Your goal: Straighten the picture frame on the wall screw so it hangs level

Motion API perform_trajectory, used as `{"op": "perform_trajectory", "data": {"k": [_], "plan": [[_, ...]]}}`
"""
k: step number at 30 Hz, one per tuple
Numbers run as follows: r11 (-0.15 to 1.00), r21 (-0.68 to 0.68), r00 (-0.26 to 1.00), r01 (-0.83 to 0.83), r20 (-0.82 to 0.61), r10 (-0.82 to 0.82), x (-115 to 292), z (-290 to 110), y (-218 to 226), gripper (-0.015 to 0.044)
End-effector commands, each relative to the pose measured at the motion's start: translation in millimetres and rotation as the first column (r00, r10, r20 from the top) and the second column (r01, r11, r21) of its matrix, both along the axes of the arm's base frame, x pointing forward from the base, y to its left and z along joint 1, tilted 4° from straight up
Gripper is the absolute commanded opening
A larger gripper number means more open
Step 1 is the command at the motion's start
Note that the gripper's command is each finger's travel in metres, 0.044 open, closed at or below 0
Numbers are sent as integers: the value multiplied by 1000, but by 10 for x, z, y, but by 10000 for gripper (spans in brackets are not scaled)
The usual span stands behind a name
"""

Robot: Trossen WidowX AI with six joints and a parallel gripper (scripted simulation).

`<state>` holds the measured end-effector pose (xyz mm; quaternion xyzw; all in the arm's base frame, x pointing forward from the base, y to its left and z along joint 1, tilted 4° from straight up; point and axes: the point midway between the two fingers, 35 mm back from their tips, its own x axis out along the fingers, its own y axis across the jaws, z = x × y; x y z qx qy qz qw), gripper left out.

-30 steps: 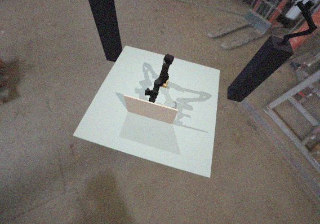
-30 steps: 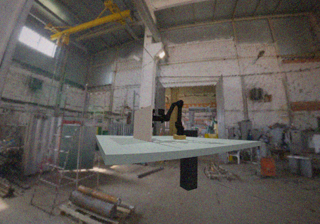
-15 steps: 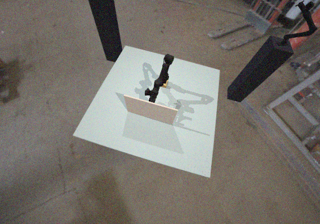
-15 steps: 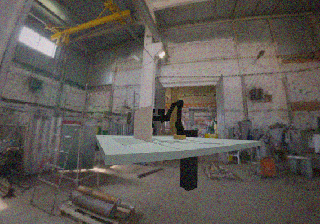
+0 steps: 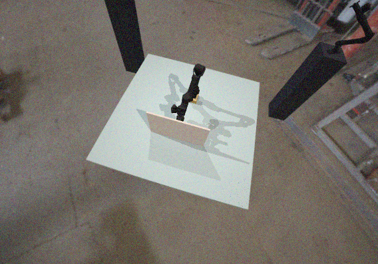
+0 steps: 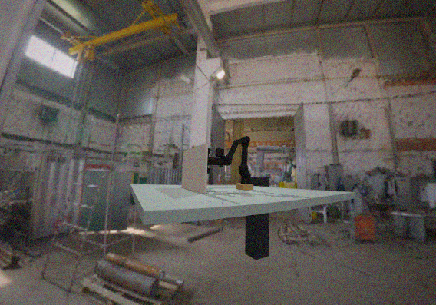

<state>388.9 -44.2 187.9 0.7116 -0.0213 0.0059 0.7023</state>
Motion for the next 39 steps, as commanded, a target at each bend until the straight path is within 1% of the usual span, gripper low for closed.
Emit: {"op": "perform_trajectory", "data": {"k": [1,8,9,18,23,28,33,38,39], "plan": [[1000,22,1000,-2,2,2,0,-1,0,0],[998,60,1000,-4,3,4,1,-4,-2,0],[999,41,1000,-2,1,2,1,-3,-1,26],[999,41,1000,-2,1,2,1,-3,-1,260],[1000,31,1000,-2,1,2,-62,10,-5,260],[999,-39,1000,0,-1,0,-520,37,-13,260],[994,-110,1000,2,-2,-2,-944,-57,13,260],[993,-119,1000,2,-2,-3,-997,-79,18,260],[995,-104,1000,4,-4,-4,-928,-52,9,260]]}}
